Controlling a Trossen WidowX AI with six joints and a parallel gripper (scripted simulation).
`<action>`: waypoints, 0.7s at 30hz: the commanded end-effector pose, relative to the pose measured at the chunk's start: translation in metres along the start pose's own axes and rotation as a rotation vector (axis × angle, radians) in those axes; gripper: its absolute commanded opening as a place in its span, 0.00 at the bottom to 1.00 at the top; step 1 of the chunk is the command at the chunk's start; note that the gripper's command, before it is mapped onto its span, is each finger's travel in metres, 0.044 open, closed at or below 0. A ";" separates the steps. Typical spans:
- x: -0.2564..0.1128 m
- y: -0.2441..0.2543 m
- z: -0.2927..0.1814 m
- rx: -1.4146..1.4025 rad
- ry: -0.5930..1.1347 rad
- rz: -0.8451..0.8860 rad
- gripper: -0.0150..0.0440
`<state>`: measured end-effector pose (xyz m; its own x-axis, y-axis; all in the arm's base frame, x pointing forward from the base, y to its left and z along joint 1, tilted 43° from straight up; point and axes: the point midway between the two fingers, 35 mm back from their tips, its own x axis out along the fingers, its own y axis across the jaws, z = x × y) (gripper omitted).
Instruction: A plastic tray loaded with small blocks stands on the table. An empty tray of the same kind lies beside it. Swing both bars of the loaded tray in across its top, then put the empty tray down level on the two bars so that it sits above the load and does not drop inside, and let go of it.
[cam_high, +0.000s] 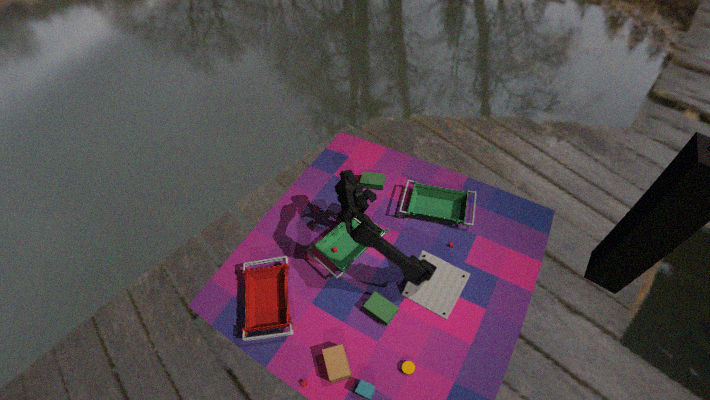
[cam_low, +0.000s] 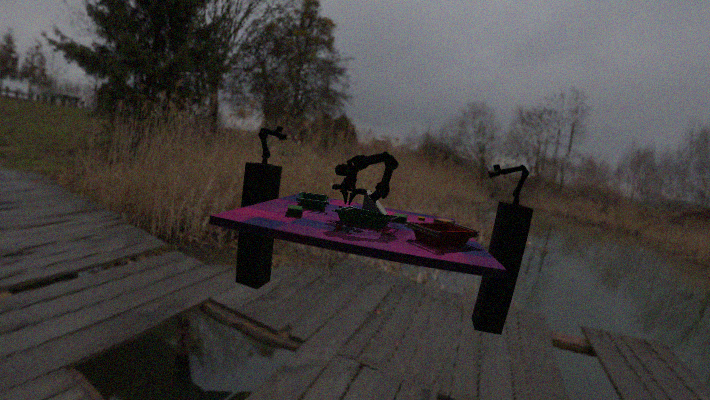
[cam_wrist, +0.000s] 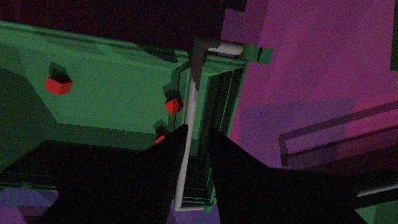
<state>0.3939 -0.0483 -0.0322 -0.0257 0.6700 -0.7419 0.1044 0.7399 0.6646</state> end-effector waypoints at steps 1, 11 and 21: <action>0.001 0.000 0.000 0.003 0.001 0.001 0.40; 0.001 0.000 0.000 0.003 0.001 0.001 0.40; -0.011 0.000 0.002 0.002 0.001 0.000 0.40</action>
<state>0.3936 -0.0492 -0.0306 -0.0298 0.6722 -0.7397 0.1111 0.7377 0.6659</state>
